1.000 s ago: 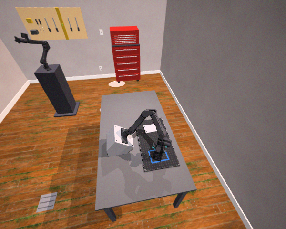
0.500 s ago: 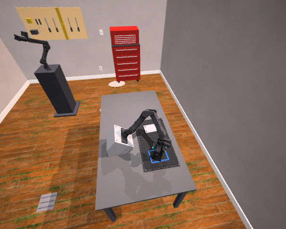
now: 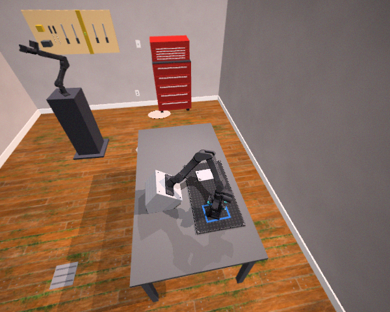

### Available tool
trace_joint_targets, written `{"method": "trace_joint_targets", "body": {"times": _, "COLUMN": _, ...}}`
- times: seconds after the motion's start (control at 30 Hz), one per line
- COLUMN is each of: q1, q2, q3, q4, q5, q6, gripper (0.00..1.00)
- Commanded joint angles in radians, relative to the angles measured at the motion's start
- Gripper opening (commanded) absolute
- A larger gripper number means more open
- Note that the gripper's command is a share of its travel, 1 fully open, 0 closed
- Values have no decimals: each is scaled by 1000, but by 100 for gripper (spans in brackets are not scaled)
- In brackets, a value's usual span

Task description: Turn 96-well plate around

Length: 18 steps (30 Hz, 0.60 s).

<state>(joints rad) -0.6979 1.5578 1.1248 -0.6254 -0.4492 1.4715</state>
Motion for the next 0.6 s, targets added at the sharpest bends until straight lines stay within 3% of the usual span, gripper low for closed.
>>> {"method": "trace_joint_targets", "body": {"times": 0.0, "q1": 1, "q2": -1, "q3": 0, "q4": 28, "q5": 16, "q6": 11, "gripper": 100}}
{"method": "trace_joint_targets", "body": {"times": 0.57, "q1": 34, "q2": 59, "q3": -20, "q4": 122, "q5": 33, "q6": 42, "gripper": 100}}
